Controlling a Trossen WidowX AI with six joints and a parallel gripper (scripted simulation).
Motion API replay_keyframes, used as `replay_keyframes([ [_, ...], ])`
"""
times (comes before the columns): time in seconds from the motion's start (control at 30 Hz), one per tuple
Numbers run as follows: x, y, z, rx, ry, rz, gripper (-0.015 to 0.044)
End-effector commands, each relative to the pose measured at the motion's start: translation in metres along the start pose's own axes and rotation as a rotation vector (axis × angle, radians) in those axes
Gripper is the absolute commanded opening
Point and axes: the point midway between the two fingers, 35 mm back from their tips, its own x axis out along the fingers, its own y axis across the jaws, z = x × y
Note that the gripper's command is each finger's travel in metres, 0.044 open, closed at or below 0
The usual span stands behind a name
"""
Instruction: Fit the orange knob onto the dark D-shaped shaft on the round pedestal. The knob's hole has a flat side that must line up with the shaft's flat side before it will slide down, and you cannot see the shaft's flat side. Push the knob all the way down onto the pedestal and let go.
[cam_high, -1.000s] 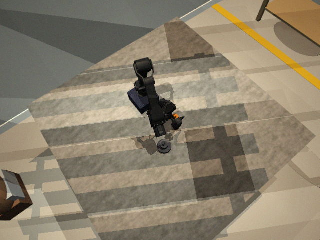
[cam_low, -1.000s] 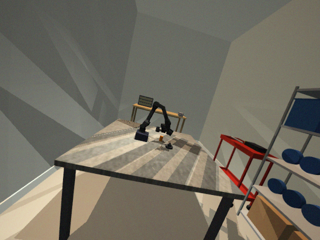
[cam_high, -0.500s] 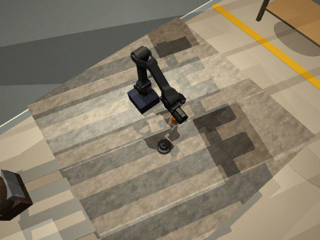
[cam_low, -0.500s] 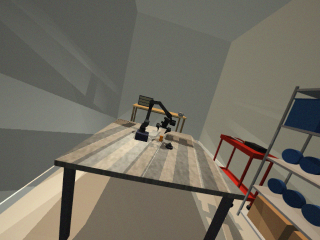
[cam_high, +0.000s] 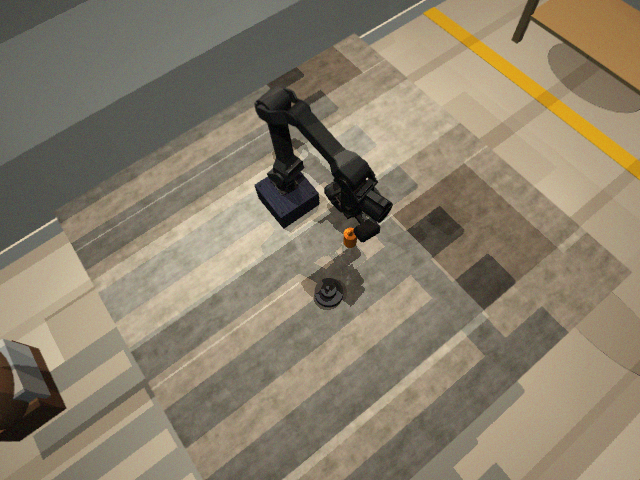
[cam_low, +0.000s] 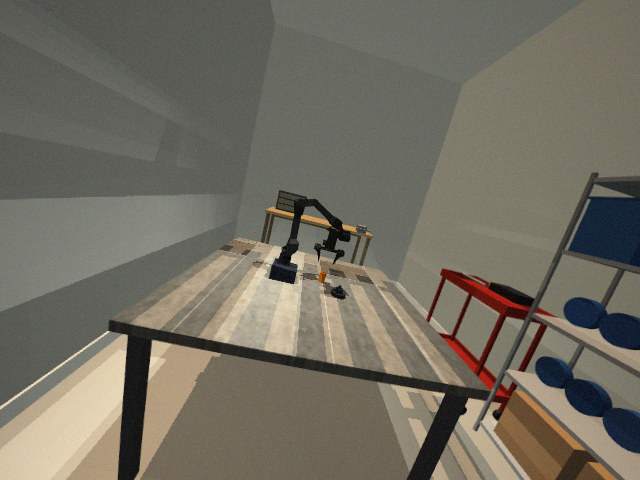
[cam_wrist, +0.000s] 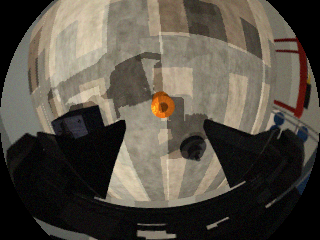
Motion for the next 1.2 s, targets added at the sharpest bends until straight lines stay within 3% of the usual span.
replay_keyframes([
  [0.0,-0.001,-0.001,-0.001,0.068,0.009,-0.006,0.044],
  [0.53,0.0,-0.001,-0.001,1.58,0.002,-0.011,0.044],
  [1.17,0.011,-0.002,-0.003,1.597,0.002,-0.012,0.044],
])
